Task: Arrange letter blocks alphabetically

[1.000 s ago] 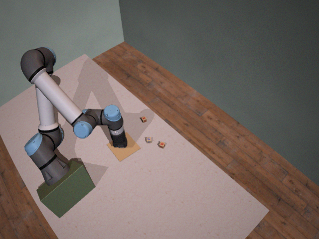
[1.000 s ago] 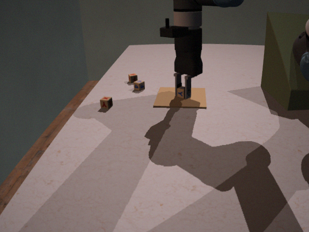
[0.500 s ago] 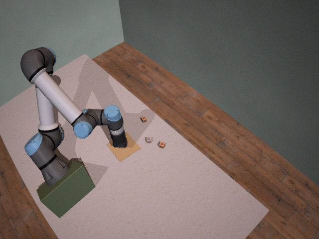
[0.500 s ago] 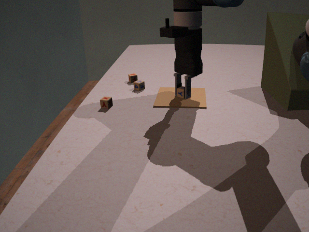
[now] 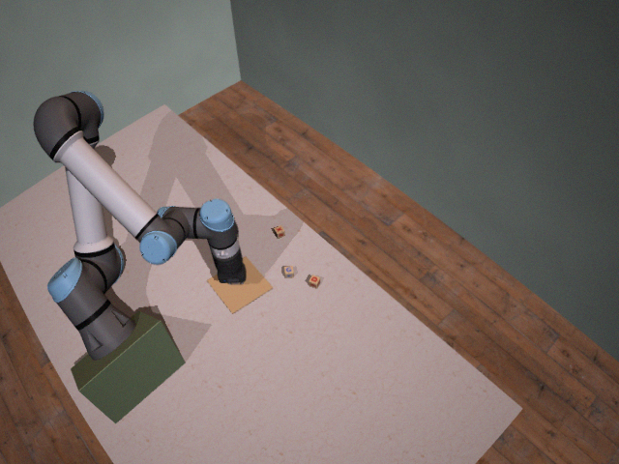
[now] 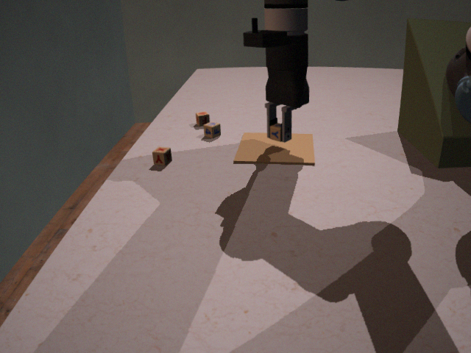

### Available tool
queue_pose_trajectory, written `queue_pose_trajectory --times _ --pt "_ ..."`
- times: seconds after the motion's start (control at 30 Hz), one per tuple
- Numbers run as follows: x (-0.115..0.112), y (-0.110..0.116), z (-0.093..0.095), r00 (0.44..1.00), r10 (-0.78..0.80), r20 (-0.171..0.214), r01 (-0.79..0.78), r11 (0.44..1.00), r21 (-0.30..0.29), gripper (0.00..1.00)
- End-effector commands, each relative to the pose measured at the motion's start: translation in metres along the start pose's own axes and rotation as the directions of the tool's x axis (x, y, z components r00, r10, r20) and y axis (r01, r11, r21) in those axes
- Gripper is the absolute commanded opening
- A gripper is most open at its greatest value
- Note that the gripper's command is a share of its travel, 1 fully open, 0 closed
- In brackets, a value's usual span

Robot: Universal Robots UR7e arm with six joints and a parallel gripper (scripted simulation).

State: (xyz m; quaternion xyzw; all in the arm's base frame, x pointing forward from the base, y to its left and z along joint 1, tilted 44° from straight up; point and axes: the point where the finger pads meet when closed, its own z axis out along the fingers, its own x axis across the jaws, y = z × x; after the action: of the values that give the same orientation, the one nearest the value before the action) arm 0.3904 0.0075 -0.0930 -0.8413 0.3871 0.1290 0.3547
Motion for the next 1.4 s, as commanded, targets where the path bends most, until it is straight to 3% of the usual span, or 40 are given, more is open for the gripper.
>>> queue_pose_trajectory --times 0.0,0.3,0.5,1.07,1.37 --pt "0.001 0.000 -0.024 1.000 -0.001 -0.003 0.001 1.000 0.000 0.49" --pt "0.001 0.000 -0.072 1.000 -0.001 -0.003 0.001 1.000 0.000 0.49" --pt "0.001 0.000 -0.082 1.000 -0.001 -0.003 0.001 1.000 0.000 0.49" --pt "0.003 0.002 -0.085 1.000 -0.020 -0.003 0.020 1.000 0.000 0.49" --pt "0.031 0.029 -0.086 0.972 -0.237 -0.003 0.237 0.972 -0.001 0.49"
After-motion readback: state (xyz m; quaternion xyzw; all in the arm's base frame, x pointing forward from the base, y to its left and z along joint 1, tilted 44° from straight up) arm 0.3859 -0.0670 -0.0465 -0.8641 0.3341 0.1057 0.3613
